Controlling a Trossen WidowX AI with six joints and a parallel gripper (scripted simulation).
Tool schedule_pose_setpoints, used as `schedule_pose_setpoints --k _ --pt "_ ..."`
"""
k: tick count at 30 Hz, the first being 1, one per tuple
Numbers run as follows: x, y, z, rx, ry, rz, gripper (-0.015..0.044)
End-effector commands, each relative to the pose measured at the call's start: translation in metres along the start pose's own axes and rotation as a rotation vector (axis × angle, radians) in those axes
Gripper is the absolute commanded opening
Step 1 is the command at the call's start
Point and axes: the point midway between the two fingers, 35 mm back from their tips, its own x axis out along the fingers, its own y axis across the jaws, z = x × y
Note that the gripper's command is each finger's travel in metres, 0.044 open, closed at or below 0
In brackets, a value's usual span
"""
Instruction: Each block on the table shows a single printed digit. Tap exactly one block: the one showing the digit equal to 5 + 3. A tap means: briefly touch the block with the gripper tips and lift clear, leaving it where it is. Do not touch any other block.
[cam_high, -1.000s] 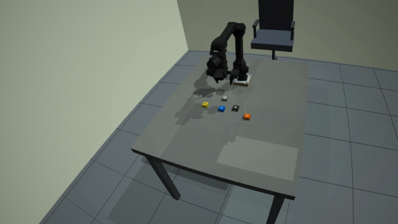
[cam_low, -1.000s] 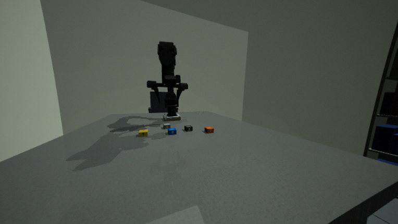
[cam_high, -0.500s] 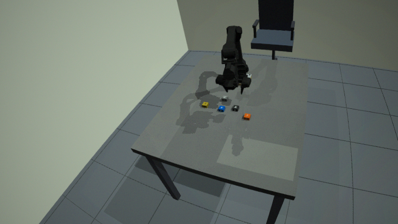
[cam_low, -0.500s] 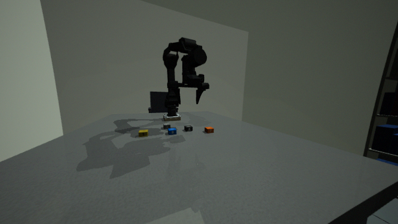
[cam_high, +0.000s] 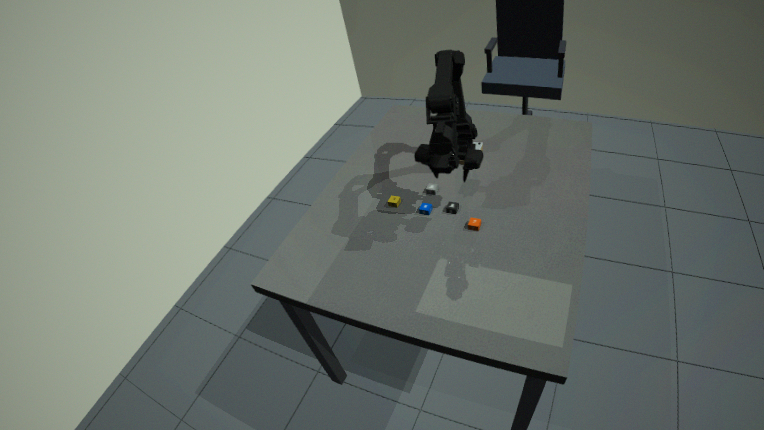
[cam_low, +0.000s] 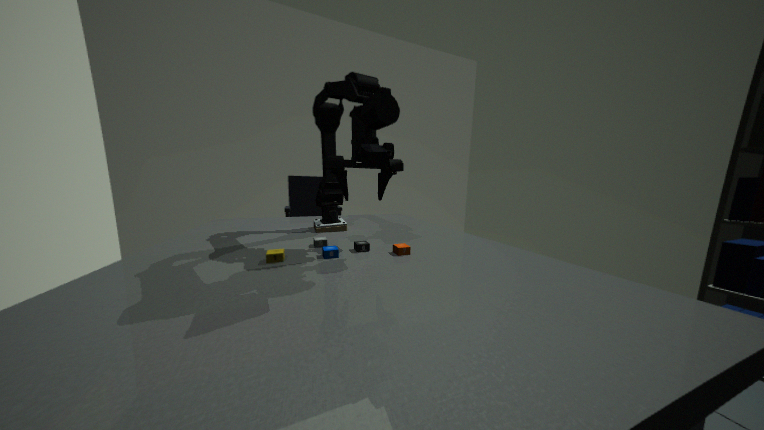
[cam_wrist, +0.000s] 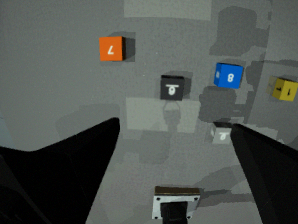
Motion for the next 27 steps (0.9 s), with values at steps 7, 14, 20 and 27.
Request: schedule_pose_setpoints --k 7,14,20,27 --pt "-0.002 0.075 0.048 0.002 -0.006 0.002 0.0400" --pt "-0.001 0.084 0.051 0.004 -0.005 0.003 0.0400" --pt "-0.001 0.084 0.051 0.004 -0.005 0.003 0.0400" --pt "-0.001 0.084 0.051 0.004 -0.005 0.003 0.0400"
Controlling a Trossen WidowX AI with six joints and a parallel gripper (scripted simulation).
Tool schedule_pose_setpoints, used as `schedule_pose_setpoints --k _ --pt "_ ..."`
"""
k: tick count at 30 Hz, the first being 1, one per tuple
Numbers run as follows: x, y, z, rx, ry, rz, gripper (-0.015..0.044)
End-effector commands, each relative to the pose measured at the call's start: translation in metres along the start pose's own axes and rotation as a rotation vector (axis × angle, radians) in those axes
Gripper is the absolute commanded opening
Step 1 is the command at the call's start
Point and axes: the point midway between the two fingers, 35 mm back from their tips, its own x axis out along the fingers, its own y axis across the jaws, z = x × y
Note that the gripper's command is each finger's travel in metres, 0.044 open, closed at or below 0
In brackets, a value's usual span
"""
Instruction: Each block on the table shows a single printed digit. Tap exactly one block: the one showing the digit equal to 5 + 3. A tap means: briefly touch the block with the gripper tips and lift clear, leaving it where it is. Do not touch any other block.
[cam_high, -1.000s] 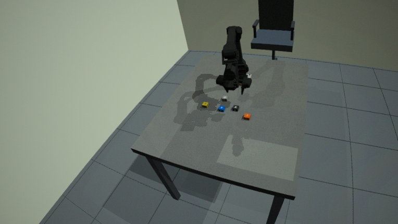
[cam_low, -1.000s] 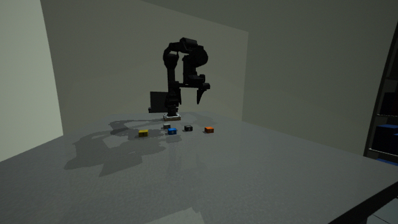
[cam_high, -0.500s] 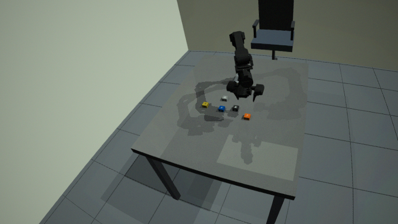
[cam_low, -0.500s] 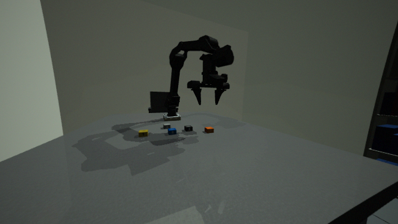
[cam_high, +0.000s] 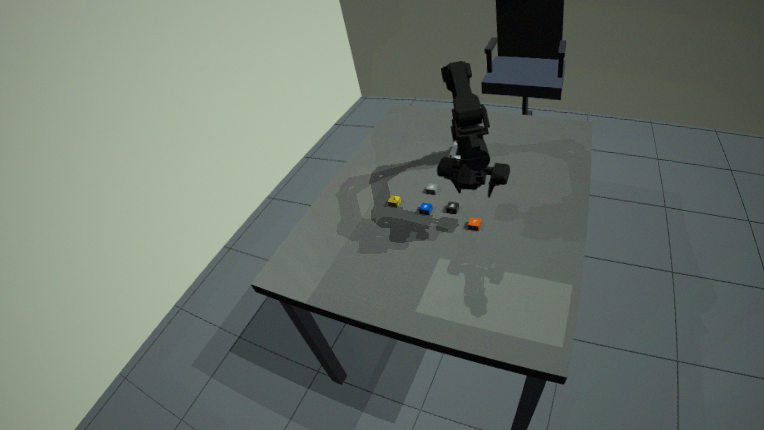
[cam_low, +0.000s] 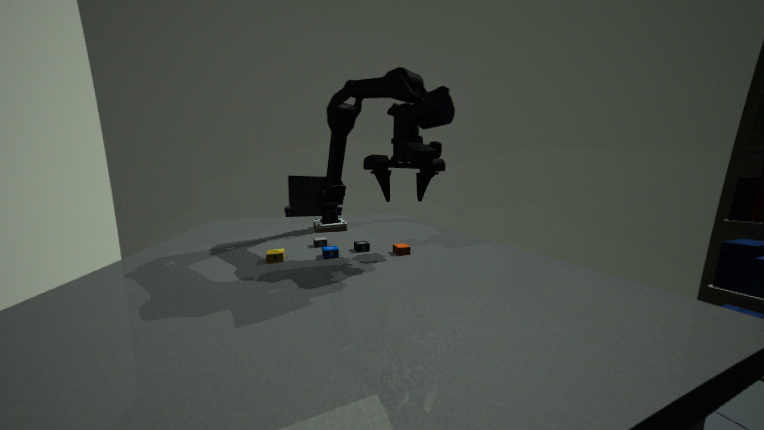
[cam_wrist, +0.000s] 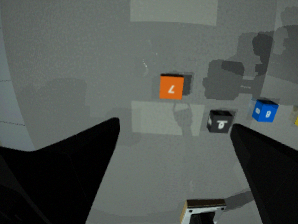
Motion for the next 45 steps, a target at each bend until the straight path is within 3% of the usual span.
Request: schedule_pose_setpoints --k 1,5,15,38,40,45 --pt "0.001 -0.001 0.000 0.003 0.003 -0.008 0.0400" --pt "0.001 -0.013 0.001 0.003 0.004 -0.009 0.0400" --pt "-0.001 -0.167 -0.025 0.001 0.005 -0.026 0.0400" --pt "-0.001 -0.170 -0.026 0.001 0.005 -0.026 0.0400" --pt "0.008 -0.170 -0.025 0.001 0.005 -0.026 0.0348" --pt "0.072 -0.172 -0.025 0.001 0.005 -0.026 0.0216"
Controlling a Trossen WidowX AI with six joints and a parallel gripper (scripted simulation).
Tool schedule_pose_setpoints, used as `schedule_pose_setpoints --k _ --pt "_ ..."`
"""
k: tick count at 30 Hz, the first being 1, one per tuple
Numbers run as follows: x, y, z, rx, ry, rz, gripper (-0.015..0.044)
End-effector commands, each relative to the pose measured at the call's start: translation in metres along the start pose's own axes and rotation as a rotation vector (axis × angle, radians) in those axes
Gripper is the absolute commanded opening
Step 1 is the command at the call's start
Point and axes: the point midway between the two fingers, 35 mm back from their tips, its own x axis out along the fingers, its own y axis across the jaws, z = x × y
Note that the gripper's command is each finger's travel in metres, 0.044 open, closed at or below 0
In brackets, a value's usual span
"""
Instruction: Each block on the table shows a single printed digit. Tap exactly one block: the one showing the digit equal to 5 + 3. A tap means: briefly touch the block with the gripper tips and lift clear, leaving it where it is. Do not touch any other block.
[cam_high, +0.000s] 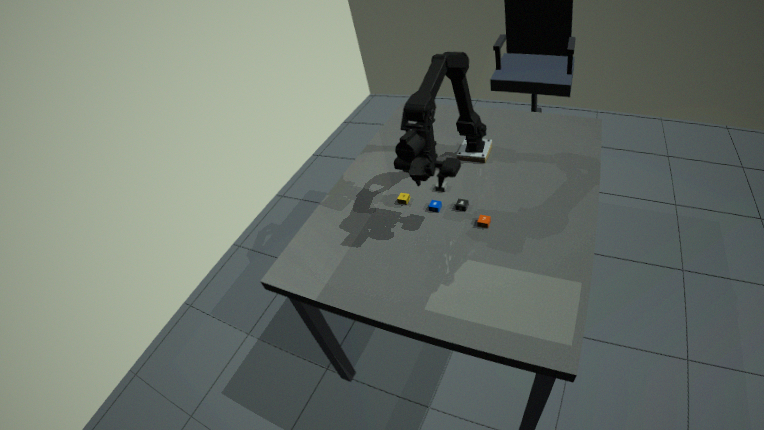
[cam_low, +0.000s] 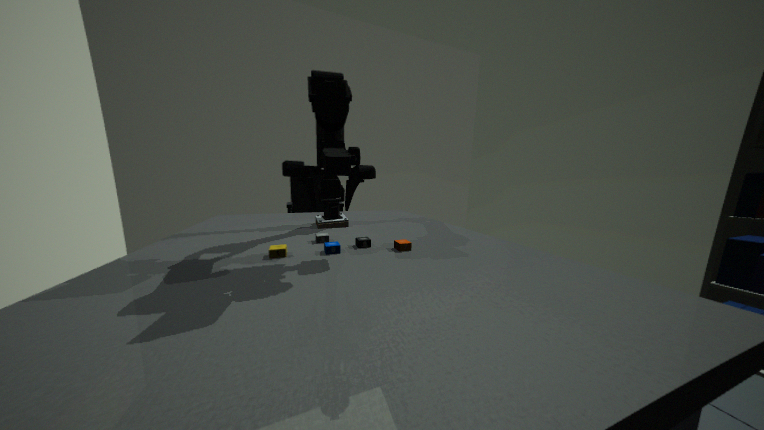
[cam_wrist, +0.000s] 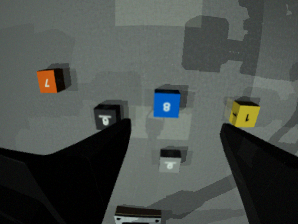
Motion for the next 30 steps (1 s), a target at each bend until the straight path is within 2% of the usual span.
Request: schedule_pose_setpoints --k 1,8,20,30 --pt "0.049 0.002 -0.009 -0.004 0.033 0.010 0.0190" --pt "0.051 0.002 -0.009 -0.004 0.033 0.010 0.0020" --pt "0.051 0.002 -0.009 -0.004 0.033 0.010 0.0020" --pt "0.066 0.002 -0.009 -0.004 0.033 0.009 0.0020"
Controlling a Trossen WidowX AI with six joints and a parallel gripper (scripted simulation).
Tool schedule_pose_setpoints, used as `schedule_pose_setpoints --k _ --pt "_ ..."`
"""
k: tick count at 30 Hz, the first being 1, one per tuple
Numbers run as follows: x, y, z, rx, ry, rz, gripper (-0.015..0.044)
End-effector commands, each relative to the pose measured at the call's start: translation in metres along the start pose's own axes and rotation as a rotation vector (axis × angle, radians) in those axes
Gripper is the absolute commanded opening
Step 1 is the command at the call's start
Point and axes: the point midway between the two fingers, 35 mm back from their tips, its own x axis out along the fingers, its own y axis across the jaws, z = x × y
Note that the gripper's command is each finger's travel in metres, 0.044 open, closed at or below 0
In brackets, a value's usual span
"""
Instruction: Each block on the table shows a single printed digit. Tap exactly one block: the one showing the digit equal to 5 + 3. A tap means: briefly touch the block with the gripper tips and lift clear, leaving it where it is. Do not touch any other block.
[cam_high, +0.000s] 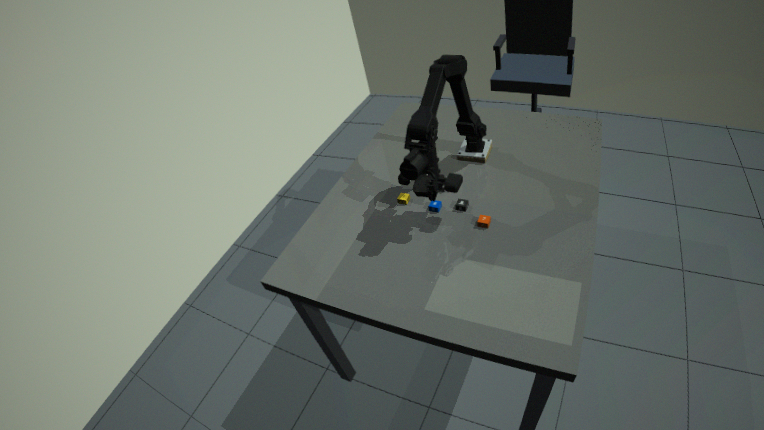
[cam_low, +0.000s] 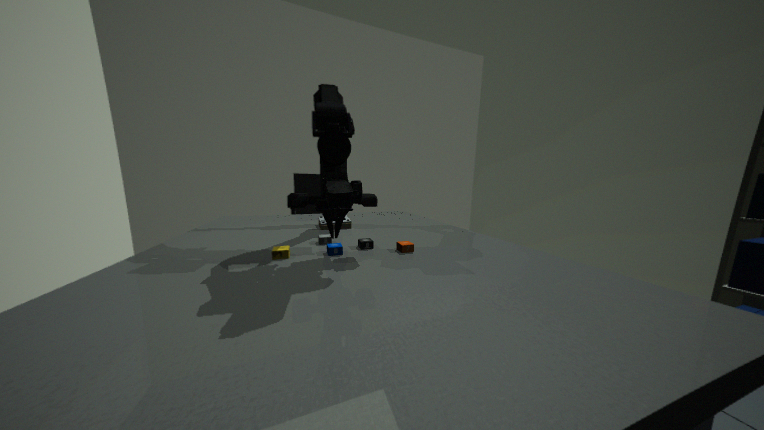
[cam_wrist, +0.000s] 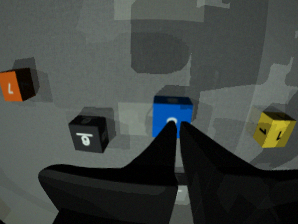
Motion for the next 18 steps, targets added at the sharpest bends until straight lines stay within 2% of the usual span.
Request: schedule_pose_setpoints --k 1,18 --pt "0.010 0.001 -0.002 -0.004 0.010 0.007 0.0020" --pt "0.024 0.001 -0.002 -0.004 0.010 0.007 0.0020"
